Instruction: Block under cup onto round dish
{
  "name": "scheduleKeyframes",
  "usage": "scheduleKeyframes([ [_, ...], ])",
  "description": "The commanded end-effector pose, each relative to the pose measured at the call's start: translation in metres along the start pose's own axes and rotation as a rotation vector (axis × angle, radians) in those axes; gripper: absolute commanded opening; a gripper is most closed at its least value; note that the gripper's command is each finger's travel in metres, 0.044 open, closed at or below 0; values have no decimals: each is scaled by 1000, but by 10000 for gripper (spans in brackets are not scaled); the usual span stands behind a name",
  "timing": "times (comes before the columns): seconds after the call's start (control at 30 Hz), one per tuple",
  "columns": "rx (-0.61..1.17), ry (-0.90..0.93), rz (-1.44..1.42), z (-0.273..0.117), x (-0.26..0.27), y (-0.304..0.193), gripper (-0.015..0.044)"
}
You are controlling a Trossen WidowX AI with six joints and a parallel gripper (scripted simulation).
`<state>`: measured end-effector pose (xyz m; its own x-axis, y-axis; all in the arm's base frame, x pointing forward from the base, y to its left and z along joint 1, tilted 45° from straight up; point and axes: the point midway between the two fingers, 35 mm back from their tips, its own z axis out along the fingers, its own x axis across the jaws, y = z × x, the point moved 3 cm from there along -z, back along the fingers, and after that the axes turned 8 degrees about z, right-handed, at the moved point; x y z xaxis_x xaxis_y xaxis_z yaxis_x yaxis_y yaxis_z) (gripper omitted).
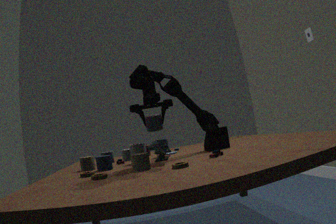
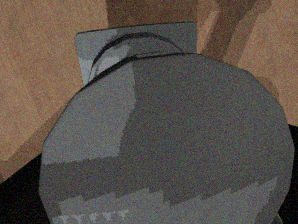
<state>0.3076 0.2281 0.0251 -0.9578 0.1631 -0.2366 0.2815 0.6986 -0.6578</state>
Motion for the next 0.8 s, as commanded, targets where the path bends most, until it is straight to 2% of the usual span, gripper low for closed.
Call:
scheduleKeyframes([
  [0.0,-2,-1,0,2,3,3,0],
  [0.4,-11,1,-1,45,70,50,0],
  [0.77,-11,2,0,89,129,71,0],
])
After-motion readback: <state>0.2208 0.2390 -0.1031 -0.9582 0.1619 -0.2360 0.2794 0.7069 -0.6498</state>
